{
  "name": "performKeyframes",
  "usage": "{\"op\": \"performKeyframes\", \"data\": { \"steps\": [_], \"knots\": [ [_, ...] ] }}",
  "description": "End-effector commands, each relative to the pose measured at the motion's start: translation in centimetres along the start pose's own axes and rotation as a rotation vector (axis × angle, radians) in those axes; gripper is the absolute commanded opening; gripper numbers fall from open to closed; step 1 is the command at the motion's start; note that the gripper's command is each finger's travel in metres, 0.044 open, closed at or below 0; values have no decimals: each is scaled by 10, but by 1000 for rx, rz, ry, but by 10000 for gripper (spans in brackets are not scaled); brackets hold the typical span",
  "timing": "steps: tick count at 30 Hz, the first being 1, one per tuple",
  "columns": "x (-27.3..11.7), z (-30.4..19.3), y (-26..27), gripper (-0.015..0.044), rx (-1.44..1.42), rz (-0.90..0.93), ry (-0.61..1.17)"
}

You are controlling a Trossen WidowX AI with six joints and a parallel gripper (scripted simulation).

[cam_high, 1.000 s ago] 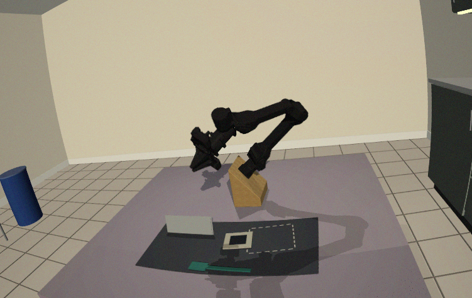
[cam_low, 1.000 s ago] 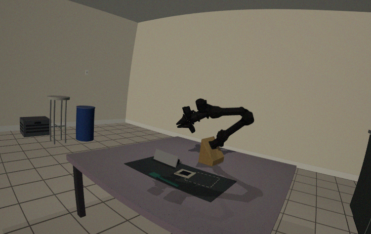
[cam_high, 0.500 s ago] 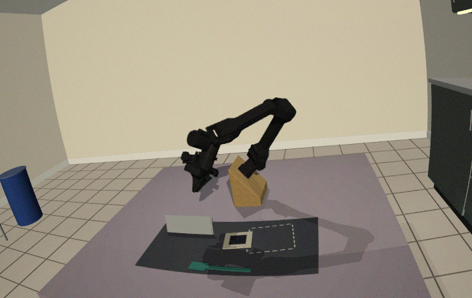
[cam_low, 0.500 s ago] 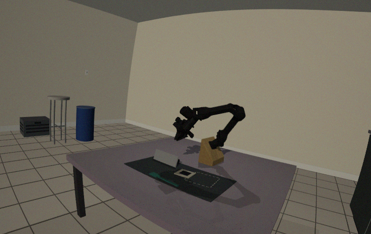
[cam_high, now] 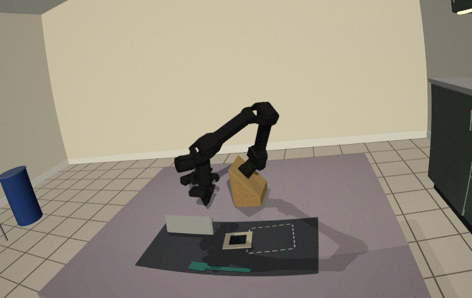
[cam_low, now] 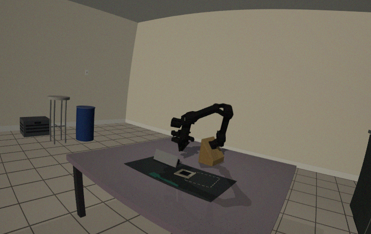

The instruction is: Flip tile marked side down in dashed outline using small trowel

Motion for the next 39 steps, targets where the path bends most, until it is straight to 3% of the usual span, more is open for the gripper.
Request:
{"op": "performKeyframes", "data": {
  "steps": [1, 39],
  "knots": [
    [12, 3, -2, 100, -23, -57, 76],
    [34, -2, 43, 100, -23, -58, 87]
  ]
}}
Point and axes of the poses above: the point midway between the two fingers, 35 mm back from their tips, its own x axis out along the fingers, its own y axis across the jaws, z = x × y, the point moved 10 cm from there along -x, back along the fingers, and after that the axes turned 3 degrees about x, right-handed, at the moved point
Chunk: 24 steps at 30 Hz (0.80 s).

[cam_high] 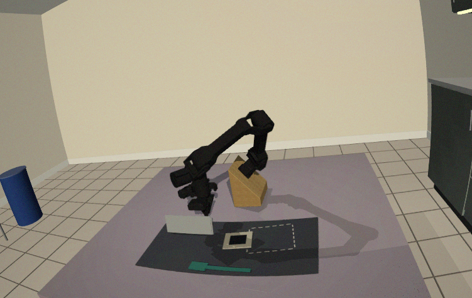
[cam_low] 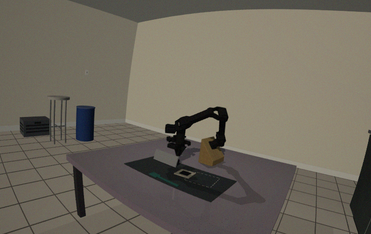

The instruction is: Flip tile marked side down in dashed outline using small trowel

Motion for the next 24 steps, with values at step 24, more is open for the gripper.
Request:
{"op": "performKeyframes", "data": {
  "steps": [24],
  "knots": [
    [1, -4, 62, 100, -3, 2, 3]
  ]
}}
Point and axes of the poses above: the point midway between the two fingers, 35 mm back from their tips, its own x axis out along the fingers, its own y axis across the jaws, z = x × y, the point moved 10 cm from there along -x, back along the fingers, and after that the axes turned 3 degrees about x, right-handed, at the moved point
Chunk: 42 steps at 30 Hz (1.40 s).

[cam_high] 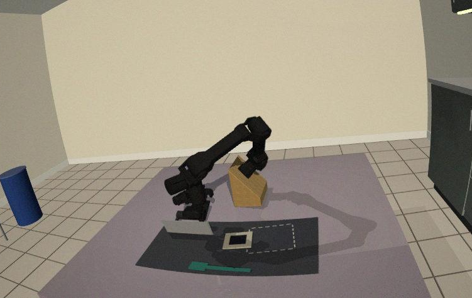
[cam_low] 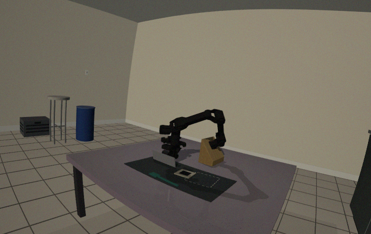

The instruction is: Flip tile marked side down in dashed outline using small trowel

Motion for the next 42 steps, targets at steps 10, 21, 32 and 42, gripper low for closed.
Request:
{"op": "performKeyframes", "data": {
  "steps": [10, 21, 32, 42],
  "knots": [
    [1, -3, 31, 100, -2, 2, 4],
    [-2, -3, 36, 100, -7, 9, -2],
    [-10, 2, 7, 100, -4, 6, -4],
    [-17, 4, -35, 100, 0, 1, -1]
  ]
}}
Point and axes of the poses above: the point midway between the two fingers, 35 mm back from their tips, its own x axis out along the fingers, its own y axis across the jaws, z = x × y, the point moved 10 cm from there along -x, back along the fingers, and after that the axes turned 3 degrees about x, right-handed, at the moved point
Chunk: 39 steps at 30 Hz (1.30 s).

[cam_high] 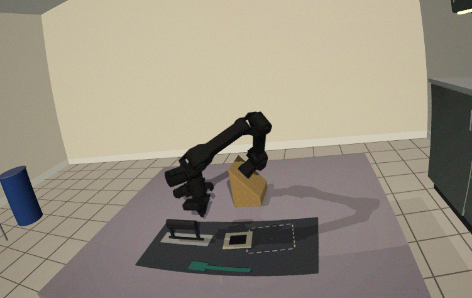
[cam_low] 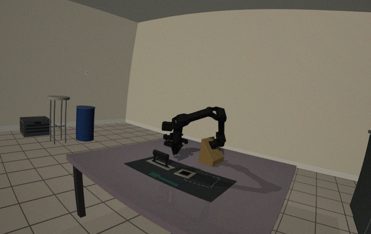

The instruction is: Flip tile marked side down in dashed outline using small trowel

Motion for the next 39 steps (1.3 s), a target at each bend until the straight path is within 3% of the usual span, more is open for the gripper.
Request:
{"op": "performKeyframes", "data": {
  "steps": [1, 19, 23, 36, 39],
  "knots": [
    [0, 0, -17, 100, 1, -9, 2],
    [-3, 0, -29, 100, 7, -5, 5],
    [-3, 0, -29, 0, 7, -5, 5],
    [-3, 0, -29, 0, 7, -5, 5],
    [-3, 0, -29, 79, 7, -5, 5]
  ]
}}
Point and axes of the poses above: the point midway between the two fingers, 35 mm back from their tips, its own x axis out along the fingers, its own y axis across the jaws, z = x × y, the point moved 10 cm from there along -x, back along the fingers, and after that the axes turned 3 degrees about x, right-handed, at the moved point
